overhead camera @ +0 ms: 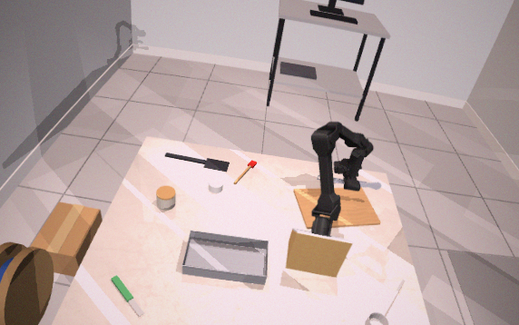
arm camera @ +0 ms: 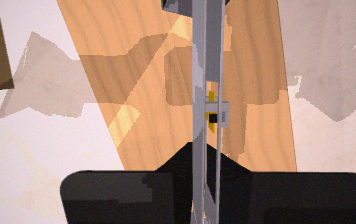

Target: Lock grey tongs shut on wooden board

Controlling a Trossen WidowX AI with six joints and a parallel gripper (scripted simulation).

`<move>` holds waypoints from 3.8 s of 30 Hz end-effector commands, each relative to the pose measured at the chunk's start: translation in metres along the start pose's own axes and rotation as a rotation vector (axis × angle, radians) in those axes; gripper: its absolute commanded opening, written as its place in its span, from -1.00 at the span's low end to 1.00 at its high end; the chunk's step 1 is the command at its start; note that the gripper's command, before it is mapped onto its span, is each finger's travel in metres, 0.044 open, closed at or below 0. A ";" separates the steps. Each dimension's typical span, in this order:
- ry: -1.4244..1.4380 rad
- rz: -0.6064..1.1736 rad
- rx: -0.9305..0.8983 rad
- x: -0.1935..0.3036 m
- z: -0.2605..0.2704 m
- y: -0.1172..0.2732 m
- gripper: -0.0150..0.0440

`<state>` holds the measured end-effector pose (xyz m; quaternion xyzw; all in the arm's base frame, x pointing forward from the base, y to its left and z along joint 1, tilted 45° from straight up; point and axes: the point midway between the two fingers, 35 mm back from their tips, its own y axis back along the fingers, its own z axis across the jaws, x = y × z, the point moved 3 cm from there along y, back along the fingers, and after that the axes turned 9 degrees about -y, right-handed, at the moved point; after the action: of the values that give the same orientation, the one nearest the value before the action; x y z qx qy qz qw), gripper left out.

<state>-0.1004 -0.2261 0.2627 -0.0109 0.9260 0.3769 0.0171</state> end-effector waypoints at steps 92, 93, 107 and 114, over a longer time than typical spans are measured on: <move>-0.013 -0.002 -0.026 -0.137 0.045 0.016 1.00; -0.014 -0.004 -0.018 -0.140 0.049 0.023 1.00; -0.012 -0.020 -0.003 -0.138 0.058 0.080 1.00; -0.012 -0.020 -0.003 -0.138 0.058 0.080 1.00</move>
<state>0.0365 -0.1279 0.2814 -0.0209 0.9247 0.3793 0.0260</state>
